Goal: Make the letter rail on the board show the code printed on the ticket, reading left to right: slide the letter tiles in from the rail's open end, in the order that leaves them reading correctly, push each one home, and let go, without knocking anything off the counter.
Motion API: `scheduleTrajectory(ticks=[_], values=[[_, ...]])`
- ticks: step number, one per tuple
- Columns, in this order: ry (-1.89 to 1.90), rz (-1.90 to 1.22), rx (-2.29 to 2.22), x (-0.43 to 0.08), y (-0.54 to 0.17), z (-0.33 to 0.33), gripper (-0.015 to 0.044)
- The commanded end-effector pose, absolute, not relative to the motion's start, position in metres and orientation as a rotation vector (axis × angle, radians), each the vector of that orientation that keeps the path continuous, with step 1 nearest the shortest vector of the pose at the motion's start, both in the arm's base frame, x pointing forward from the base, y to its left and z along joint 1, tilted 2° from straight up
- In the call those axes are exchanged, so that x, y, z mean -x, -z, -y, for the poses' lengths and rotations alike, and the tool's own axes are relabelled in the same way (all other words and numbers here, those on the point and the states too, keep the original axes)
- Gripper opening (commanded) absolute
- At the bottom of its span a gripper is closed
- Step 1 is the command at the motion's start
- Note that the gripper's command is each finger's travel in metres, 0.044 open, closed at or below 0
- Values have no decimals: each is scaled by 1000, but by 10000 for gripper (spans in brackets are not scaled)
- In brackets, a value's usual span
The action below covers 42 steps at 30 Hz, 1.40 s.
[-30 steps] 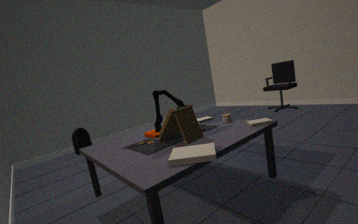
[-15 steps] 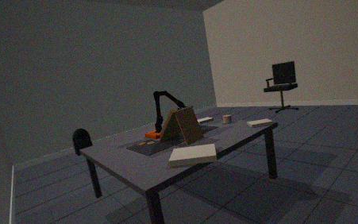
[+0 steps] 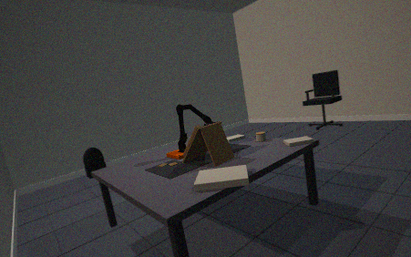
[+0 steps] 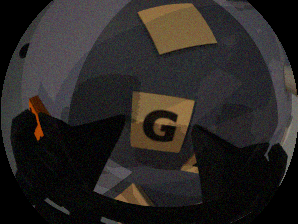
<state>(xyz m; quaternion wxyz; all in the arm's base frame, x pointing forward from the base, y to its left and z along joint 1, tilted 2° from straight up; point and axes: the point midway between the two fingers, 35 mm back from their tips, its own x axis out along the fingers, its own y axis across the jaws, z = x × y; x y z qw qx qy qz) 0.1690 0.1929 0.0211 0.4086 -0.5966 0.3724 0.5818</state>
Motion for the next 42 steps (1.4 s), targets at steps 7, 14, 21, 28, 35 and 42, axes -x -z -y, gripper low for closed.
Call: scheduleTrajectory(ticks=[7,14,21,28,35,42], values=[[-1459,-942,1506,-170,-20,-192,274],[-1459,-942,1506,-169,-20,-192,228],[-1459,-942,1506,-168,-24,-193,83],[-1460,-942,1506,-167,-27,-193,0],[-1460,-942,1506,-166,-30,-193,0],[-1460,-942,1506,-165,-32,-193,0]])
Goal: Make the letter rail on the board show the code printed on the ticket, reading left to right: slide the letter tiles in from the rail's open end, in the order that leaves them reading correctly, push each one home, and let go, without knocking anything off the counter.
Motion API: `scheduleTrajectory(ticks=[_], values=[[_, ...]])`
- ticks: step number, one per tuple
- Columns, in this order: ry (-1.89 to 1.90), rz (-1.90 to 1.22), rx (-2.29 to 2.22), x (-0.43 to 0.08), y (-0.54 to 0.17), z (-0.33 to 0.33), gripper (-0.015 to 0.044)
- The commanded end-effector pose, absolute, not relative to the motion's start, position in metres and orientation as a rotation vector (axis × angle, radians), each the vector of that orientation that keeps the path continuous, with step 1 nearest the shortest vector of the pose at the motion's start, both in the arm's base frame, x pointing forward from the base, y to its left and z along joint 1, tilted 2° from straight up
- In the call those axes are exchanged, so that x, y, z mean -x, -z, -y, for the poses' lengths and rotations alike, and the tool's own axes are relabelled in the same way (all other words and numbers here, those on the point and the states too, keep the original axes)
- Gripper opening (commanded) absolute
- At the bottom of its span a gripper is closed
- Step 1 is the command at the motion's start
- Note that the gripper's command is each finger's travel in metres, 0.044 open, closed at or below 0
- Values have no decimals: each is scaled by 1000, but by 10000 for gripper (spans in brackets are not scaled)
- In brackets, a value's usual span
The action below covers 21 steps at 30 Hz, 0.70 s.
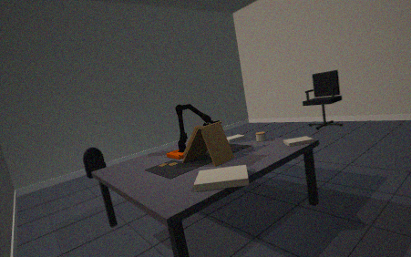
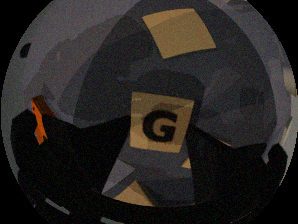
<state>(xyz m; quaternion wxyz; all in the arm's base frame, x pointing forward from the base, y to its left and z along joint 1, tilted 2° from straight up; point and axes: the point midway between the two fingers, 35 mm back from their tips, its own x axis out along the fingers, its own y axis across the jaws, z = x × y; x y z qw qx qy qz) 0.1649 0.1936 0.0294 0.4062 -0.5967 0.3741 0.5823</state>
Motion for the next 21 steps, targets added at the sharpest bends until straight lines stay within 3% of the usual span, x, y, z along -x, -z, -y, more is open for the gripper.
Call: scheduleTrajectory(ticks=[1,21], values=[[-1460,-942,1506,-165,-33,-194,0],[-1460,-942,1506,-163,-41,-194,0]])
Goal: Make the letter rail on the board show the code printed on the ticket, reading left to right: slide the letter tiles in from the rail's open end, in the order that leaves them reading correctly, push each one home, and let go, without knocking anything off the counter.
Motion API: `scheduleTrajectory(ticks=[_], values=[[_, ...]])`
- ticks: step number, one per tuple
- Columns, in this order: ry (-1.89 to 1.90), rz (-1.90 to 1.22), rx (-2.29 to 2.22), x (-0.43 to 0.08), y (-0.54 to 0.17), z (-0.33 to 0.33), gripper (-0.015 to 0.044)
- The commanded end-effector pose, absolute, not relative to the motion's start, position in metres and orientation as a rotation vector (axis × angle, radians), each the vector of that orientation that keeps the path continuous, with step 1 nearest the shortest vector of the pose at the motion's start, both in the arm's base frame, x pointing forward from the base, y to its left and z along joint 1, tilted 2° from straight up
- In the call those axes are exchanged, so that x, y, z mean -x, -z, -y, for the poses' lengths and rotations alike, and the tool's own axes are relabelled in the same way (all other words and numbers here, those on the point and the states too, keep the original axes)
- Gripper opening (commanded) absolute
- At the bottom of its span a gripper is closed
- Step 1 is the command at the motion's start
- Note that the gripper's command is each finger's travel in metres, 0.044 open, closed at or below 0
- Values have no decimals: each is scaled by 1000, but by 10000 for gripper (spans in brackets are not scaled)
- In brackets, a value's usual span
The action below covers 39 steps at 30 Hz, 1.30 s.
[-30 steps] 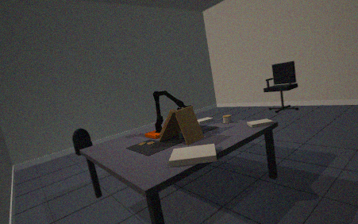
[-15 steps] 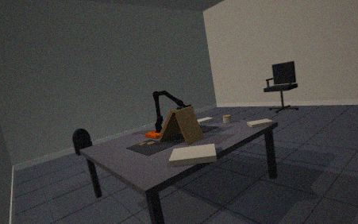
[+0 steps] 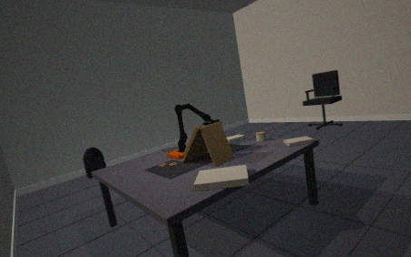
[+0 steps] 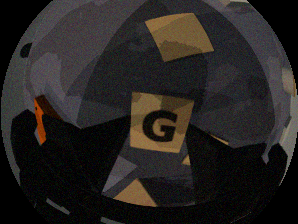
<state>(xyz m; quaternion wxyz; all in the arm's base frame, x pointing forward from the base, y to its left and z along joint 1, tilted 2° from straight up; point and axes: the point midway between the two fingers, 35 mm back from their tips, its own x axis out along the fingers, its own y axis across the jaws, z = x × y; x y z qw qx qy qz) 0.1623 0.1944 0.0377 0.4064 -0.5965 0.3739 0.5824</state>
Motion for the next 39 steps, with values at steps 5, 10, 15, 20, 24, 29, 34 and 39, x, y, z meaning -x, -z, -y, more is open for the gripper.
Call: scheduleTrajectory(ticks=[5,10,15,20,24,29,34,39], values=[[-1460,-942,1506,-162,-43,-194,0],[-1460,-942,1506,-162,-45,-194,0],[-1460,-942,1506,-162,-47,-195,0],[-1460,-942,1506,-161,-49,-195,0],[-1460,-942,1506,-161,-50,-195,0],[-1426,-951,1481,-165,-50,-195,0],[-1282,-972,1395,-178,-57,-197,0],[-1142,-987,1298,-192,-65,-196,0]])
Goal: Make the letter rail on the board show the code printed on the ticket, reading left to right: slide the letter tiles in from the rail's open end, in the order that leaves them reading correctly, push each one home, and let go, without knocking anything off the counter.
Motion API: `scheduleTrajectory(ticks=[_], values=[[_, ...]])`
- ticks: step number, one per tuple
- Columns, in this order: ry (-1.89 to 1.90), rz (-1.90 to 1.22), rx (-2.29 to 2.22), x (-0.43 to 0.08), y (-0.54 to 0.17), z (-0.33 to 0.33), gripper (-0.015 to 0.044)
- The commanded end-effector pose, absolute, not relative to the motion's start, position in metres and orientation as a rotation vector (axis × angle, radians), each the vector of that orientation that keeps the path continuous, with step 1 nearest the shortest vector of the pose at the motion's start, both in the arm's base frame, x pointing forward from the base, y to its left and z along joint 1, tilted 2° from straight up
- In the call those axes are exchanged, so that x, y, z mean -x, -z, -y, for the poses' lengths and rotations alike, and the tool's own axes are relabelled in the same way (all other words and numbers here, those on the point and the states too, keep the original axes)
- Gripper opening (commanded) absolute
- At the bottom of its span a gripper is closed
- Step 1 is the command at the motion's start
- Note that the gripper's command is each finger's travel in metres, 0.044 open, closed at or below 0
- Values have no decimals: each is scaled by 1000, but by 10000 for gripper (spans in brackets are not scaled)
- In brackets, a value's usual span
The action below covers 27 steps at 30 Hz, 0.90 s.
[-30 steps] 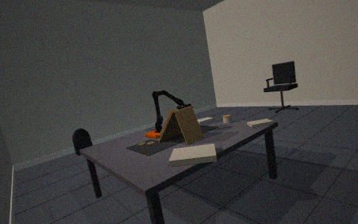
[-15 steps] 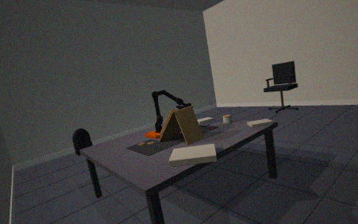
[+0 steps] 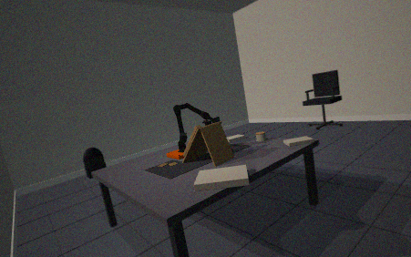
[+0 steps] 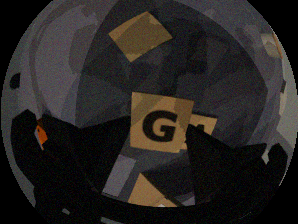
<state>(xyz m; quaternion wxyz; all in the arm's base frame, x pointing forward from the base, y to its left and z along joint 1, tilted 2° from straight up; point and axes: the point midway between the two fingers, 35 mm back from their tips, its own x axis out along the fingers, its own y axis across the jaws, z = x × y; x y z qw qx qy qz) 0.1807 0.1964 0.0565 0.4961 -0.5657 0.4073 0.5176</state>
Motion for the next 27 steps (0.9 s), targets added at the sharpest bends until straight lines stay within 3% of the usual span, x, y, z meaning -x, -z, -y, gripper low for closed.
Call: scheduleTrajectory(ticks=[1,27], values=[[-1115,-989,1277,-195,-67,-196,0],[-482,-920,668,-261,-120,-186,0]])
